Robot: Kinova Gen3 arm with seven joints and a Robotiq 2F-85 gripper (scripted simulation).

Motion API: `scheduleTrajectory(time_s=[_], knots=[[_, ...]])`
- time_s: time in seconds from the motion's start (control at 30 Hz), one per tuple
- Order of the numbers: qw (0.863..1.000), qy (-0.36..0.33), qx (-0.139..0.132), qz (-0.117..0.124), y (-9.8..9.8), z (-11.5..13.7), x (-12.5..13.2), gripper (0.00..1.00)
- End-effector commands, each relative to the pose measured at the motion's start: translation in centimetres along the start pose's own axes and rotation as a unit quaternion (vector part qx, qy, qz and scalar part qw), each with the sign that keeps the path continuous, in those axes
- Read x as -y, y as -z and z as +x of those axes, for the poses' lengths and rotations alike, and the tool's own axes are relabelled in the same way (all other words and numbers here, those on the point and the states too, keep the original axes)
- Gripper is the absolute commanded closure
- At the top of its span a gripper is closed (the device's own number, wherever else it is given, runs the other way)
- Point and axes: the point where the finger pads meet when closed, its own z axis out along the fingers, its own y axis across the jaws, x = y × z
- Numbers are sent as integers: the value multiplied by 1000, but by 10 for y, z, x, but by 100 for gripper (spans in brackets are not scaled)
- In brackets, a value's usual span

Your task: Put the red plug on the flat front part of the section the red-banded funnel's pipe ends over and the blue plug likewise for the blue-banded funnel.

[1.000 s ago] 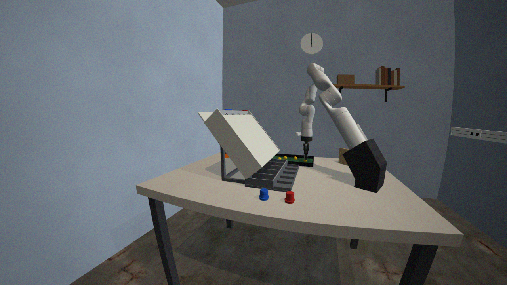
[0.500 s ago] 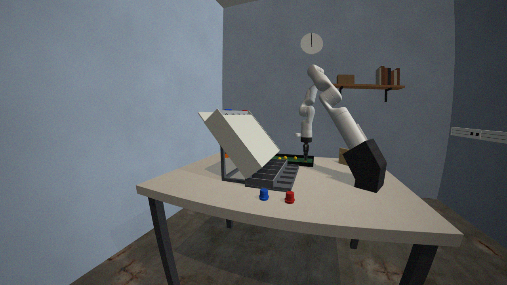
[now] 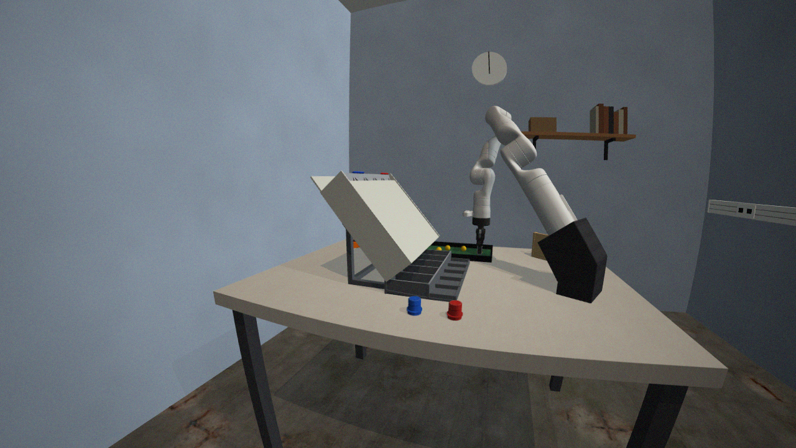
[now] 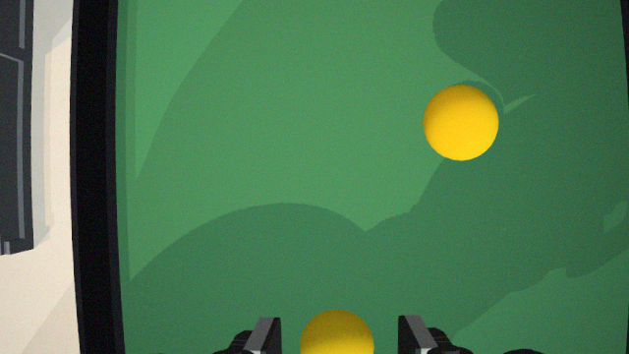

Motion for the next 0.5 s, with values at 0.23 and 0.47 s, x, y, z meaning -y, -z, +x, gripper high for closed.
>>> scheduleTrajectory(time_s=[0.23, 0.47], knots=[[1000, 0, -1, 0, -4, 1, 1, 50], [1000, 0, -1, 0, -4, 1, 1, 50]])
